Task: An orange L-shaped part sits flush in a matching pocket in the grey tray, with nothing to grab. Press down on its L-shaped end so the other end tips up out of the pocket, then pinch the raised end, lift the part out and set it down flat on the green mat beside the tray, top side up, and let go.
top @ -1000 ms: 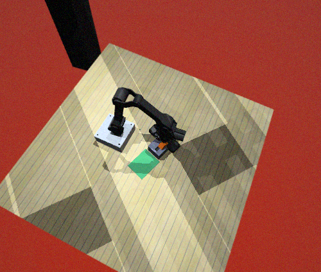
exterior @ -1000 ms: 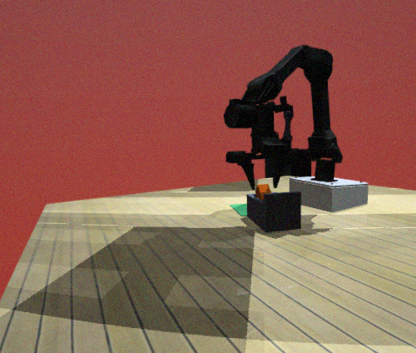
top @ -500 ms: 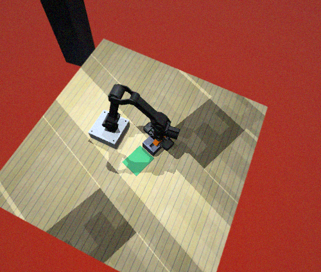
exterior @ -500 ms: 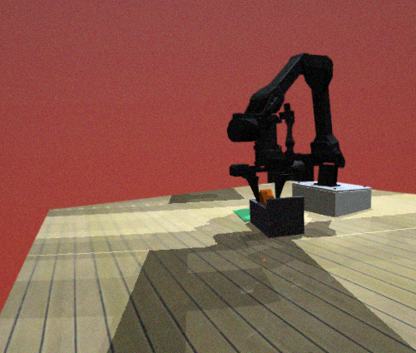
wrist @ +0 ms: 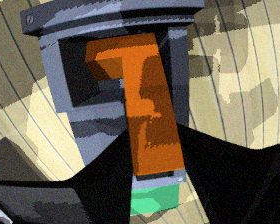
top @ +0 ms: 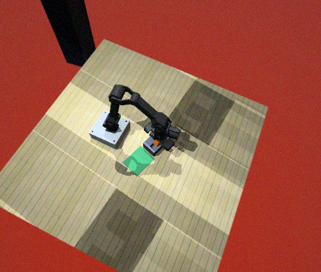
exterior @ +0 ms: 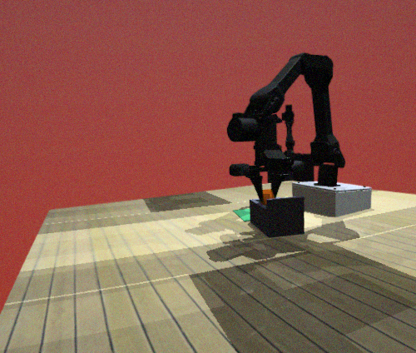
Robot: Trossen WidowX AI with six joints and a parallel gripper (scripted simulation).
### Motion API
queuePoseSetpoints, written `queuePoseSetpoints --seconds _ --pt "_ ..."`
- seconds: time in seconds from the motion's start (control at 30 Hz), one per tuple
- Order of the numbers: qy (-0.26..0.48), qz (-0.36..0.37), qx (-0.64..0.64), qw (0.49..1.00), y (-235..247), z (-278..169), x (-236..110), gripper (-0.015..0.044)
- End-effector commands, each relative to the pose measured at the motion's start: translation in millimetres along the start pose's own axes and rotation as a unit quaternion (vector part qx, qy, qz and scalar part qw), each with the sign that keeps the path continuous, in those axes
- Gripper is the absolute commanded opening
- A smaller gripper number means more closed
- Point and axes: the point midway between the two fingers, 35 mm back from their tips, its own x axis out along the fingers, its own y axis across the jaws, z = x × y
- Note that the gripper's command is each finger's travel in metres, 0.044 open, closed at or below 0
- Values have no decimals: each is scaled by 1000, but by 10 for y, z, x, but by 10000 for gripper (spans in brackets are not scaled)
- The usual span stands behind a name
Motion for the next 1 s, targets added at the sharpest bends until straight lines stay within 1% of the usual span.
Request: queuePoseSetpoints --seconds 0.0,0.27,0.97 --pt "0 0 0 1000 0 0 -3 0" --pt "0 0 0 1000 -2 0 -39 0" --pt "2 -1 0 1000 -4 -3 -371 0"
